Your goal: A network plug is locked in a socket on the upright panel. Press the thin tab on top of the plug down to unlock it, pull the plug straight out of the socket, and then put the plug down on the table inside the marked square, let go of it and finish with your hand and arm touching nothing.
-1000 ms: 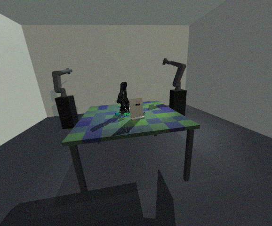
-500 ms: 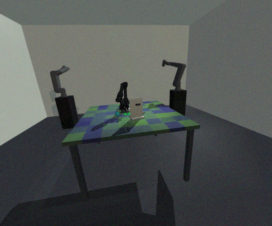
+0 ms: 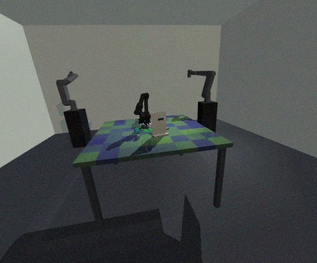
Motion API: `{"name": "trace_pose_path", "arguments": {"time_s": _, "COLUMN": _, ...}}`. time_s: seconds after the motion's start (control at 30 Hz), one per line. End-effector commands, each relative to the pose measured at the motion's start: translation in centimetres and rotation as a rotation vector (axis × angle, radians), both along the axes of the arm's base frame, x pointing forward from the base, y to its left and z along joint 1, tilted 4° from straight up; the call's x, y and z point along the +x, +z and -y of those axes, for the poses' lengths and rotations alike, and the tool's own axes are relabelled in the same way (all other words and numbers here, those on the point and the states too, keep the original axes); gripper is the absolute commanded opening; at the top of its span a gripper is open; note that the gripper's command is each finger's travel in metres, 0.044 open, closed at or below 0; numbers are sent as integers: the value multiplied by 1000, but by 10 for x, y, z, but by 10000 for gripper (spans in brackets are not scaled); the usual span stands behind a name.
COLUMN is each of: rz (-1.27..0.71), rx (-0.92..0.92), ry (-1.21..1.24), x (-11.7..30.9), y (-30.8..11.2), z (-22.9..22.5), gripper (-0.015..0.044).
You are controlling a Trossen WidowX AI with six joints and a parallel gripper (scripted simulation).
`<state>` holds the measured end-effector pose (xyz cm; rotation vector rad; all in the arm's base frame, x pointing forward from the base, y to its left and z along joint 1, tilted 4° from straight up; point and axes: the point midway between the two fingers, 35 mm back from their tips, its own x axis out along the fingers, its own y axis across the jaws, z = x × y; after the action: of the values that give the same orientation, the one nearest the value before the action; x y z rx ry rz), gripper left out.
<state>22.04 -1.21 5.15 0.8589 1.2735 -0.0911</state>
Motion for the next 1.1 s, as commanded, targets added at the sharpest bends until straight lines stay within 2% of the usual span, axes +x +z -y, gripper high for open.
{"name": "trace_pose_path", "arguments": {"time_s": 0.0, "rz": 5, "rx": 1, "ry": 1, "x": 2, "y": 7, "z": 0, "gripper": 156}}
{"name": "trace_pose_path", "arguments": {"time_s": 1.07, "rz": 5, "rx": 2, "ry": 1, "x": 0, "y": 58, "z": -3, "gripper": 156}}
